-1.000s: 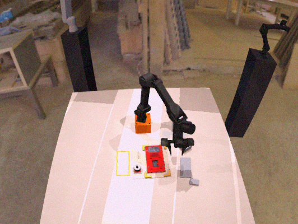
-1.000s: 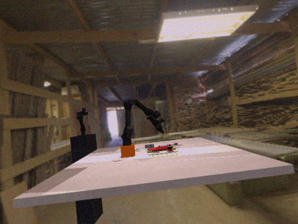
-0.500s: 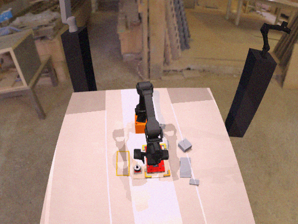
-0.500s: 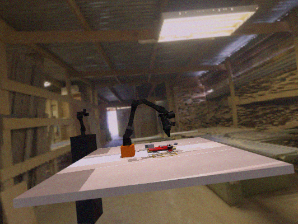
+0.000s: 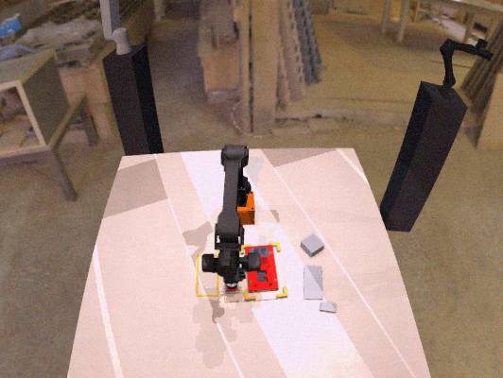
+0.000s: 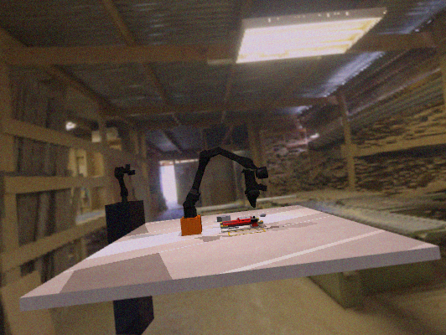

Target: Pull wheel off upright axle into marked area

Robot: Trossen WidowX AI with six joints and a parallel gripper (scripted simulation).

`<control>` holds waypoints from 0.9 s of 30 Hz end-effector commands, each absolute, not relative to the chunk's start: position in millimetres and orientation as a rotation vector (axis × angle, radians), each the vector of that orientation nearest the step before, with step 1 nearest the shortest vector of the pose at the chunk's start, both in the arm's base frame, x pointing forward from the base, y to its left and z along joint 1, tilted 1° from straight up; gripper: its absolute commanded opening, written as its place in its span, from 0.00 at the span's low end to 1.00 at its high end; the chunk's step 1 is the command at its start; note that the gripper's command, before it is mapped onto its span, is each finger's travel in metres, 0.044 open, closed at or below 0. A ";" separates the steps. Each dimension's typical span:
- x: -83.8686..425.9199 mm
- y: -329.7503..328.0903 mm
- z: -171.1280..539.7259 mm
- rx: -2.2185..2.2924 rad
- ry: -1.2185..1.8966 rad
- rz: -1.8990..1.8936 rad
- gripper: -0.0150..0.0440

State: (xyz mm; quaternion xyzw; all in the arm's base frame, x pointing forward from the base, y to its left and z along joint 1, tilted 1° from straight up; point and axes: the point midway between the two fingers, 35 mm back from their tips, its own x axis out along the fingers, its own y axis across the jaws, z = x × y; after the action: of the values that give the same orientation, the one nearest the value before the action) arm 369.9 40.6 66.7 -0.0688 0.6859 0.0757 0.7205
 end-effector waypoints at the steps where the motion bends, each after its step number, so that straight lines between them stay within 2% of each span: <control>1: 364.8 35.5 65.7 -0.150 1.524 0.172 0.76; 7: 366.5 35.9 52.9 -0.150 1.524 0.172 0.76; 15: 367.7 36.5 -8.0 -0.150 1.525 0.172 0.76; 20: 368.0 36.0 -9.4 -0.150 1.525 0.172 0.76; 24: 365.8 35.4 -6.2 -0.150 1.538 0.167 0.58; 27: 365.8 35.4 -6.2 -0.150 1.538 0.167 0.55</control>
State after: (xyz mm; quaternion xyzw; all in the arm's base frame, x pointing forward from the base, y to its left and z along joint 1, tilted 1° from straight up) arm 367.0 35.5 -5.4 -0.0677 0.6916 0.0751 0.7152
